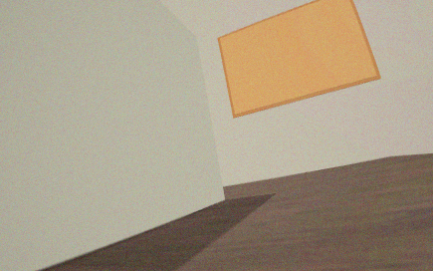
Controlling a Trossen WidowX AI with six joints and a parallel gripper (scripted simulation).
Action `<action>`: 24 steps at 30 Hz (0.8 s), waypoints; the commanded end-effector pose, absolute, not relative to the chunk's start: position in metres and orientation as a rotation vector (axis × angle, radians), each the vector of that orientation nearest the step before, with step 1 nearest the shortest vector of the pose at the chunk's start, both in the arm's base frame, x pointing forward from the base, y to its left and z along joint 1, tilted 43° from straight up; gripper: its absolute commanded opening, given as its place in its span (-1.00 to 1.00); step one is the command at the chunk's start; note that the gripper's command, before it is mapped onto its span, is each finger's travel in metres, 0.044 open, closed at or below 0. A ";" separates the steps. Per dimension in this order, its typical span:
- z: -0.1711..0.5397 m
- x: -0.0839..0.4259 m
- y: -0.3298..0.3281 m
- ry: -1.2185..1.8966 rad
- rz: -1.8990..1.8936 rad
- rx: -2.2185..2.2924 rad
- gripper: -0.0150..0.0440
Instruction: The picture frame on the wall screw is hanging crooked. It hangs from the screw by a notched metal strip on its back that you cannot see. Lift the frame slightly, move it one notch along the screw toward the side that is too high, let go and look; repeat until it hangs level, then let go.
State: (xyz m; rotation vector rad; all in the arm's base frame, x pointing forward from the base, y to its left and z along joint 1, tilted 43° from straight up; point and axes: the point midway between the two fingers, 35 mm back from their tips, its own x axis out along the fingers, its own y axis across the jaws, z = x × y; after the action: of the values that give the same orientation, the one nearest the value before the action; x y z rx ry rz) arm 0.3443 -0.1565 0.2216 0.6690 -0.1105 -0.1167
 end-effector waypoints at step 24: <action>0.221 0.344 -0.157 -0.112 -0.110 0.710 -0.49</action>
State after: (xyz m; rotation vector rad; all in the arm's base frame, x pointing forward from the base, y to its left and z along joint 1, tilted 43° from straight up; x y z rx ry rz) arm 0.3444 -0.1569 0.2207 0.6775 -0.1098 -0.1130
